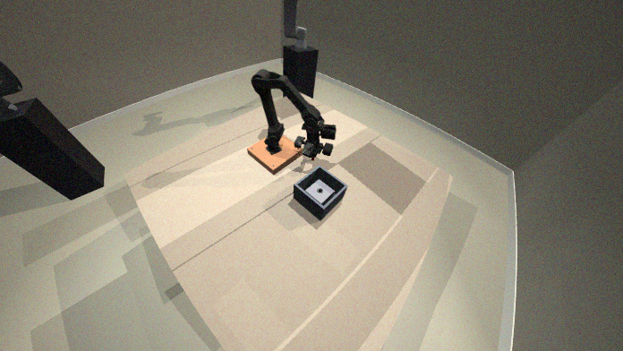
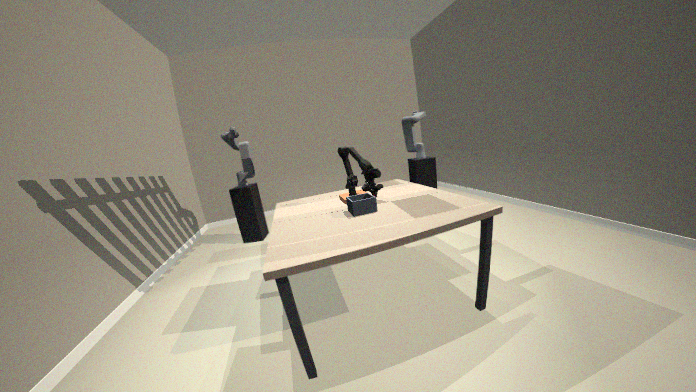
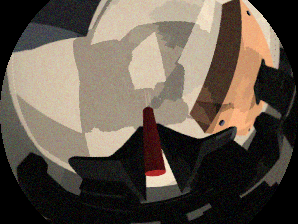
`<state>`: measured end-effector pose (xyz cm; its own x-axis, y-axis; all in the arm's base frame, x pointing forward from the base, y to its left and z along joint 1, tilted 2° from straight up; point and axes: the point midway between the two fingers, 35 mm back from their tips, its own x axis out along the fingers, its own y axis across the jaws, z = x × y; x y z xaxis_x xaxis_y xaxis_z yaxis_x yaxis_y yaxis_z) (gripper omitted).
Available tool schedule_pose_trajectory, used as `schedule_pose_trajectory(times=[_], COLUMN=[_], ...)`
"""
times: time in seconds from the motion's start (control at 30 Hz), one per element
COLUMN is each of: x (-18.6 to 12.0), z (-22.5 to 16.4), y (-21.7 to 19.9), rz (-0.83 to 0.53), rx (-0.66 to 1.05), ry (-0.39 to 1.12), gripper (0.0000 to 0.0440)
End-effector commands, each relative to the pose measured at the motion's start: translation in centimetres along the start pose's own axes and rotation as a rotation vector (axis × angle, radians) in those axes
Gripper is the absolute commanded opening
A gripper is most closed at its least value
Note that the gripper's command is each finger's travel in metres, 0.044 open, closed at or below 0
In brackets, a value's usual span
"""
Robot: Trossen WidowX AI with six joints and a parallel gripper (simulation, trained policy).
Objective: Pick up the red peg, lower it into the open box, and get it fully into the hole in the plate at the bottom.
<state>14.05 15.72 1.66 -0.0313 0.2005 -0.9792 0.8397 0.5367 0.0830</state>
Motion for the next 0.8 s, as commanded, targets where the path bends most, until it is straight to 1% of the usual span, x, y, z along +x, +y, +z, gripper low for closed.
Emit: schedule_pose_trajectory(times=[0.0, 0.23, 0.43, 0.77], x=[-1.1, -3.6, -6.2, -10.9], z=[0.1, 0.5, 1.0, 2.8], y=[0.7, 1.6, 2.9, 5.4], rz=[0.027, 0.069, 0.118, 0.195], rx=[-0.034, -0.110, -0.164, -0.199], ry=[-0.018, -0.064, -0.106, -0.186], gripper=[0.0000, 0.0005, 0.0009, 0.0000])
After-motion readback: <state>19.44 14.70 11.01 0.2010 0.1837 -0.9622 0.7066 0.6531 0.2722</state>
